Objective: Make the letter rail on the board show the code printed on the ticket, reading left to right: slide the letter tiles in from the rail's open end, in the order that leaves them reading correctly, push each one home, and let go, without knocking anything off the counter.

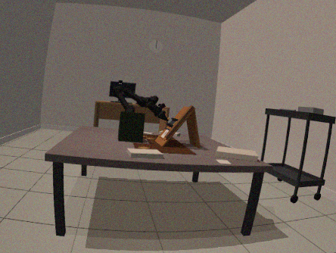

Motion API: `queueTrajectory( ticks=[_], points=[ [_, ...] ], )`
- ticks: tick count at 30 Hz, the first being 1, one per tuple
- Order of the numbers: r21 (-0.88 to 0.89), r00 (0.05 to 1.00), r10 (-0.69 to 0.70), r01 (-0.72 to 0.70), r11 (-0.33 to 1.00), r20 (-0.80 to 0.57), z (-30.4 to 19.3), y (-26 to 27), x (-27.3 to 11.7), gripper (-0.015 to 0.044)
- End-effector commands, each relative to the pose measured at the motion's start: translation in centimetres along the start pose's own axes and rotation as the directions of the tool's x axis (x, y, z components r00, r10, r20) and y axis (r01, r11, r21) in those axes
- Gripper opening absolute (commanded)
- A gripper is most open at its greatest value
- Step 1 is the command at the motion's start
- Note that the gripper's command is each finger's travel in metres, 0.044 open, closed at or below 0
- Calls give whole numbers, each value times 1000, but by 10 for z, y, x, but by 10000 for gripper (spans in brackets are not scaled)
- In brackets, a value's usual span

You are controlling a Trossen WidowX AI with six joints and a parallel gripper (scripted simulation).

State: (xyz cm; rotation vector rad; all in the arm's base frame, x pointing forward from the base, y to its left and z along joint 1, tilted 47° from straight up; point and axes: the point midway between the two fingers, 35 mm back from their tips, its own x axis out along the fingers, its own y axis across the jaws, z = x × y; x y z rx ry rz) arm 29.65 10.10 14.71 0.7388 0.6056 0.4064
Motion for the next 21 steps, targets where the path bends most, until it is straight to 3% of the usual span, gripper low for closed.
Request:
queueTrajectory(
  ticks=[1, 21],
  points=[
    [16, 1000, -3, 3, 1000, 11, 1, -1, -1, 0],
    [16, 1000, -3, 3, 1000, 11, 0, -9, 0, 0]
  ],
)
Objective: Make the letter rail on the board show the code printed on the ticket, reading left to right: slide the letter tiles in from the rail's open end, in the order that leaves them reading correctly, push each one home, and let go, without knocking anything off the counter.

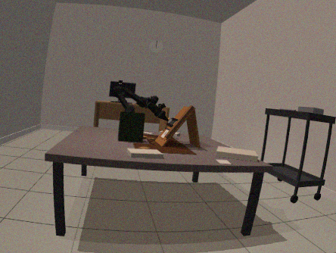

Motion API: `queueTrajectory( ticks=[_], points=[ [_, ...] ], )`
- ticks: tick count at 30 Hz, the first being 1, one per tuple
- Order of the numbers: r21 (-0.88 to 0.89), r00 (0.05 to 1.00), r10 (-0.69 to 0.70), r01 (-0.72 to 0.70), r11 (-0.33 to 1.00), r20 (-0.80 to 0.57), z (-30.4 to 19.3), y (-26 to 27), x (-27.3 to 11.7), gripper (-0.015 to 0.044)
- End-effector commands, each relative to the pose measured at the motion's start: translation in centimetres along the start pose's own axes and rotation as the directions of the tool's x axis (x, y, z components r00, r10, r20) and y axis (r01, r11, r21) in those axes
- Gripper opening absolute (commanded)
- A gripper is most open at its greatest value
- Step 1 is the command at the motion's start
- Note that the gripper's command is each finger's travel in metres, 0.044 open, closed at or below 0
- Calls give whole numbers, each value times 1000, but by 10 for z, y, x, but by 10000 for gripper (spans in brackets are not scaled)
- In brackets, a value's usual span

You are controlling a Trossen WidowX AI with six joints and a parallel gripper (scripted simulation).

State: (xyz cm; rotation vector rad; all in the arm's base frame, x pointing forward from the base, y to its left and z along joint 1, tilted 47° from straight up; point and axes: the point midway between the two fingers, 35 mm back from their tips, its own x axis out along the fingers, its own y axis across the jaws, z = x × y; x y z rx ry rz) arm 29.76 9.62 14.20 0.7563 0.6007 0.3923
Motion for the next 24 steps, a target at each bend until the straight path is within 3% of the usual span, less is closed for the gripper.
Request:
queueTrajectory(
  ticks=[1, 24],
  points=[
    [-2, 1000, 2, -2, 1000, -1, 0, -2, 0, 0],
    [-2, 1000, 1, -1, 1000, -1, 0, -14, 0, 0]
  ],
)
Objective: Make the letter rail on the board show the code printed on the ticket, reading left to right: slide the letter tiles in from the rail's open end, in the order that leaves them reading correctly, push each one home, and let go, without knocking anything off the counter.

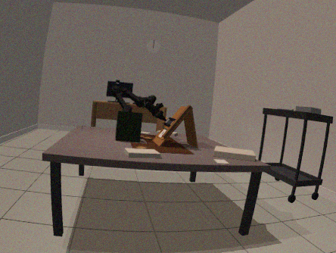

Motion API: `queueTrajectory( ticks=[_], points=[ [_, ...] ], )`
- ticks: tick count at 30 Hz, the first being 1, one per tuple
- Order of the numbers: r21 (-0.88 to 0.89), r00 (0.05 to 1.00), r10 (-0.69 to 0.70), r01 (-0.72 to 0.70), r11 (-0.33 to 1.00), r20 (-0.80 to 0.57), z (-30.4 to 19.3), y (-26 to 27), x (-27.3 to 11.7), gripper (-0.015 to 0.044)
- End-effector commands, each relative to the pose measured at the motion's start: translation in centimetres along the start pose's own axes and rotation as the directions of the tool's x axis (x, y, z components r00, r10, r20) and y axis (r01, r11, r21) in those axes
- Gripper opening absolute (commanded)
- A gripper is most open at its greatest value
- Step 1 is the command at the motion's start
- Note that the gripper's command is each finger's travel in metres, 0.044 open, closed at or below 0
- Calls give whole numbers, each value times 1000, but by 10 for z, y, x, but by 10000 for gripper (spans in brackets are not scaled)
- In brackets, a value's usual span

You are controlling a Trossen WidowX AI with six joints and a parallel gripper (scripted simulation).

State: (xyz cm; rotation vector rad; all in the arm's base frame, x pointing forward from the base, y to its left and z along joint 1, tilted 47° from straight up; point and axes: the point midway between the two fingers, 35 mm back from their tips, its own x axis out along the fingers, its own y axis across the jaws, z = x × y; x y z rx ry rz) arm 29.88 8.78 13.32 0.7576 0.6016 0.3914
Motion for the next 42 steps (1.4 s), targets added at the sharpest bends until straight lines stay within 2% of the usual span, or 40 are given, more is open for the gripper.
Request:
queueTrajectory(
  ticks=[1, 42],
  points=[
    [-4, 1000, 2, -2, 1000, 0, 0, -2, 0, 0],
    [-5, 1000, 1, -1, 1000, -1, 0, -23, 0, 0]
  ],
)
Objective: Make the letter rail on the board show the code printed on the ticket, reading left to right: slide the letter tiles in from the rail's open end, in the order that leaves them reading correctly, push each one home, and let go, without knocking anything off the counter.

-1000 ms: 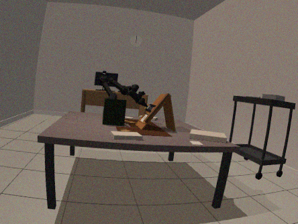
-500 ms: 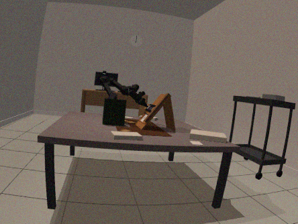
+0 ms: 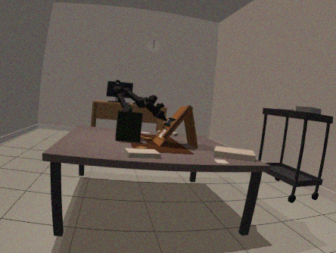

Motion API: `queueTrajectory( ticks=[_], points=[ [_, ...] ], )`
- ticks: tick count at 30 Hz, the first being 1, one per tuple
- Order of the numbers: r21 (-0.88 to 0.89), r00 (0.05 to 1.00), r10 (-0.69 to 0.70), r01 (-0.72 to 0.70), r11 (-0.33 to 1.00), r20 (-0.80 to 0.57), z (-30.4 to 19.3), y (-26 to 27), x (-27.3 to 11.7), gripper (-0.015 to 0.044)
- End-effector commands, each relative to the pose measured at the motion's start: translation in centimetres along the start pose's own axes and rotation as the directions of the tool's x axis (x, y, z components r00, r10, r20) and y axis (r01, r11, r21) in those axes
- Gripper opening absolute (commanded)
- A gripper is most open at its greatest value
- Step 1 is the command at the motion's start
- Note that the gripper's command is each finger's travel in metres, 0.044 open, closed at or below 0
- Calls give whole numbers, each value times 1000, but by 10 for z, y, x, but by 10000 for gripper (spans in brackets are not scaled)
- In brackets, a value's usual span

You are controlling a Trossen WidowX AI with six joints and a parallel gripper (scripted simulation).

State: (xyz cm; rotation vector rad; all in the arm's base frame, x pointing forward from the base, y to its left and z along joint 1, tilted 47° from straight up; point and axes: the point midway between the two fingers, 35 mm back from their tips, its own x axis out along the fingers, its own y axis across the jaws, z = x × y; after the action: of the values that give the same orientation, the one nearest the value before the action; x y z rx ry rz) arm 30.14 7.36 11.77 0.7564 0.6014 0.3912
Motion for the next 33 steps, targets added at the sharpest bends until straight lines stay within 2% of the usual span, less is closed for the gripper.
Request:
queueTrajectory(
  ticks=[1, 33],
  points=[
    [-4, 1000, 2, -2, 1000, -1, 0, -3, 0, 0],
    [-4, 1000, 1, -1, 1000, -1, 0, -19, 0, 0]
  ],
)
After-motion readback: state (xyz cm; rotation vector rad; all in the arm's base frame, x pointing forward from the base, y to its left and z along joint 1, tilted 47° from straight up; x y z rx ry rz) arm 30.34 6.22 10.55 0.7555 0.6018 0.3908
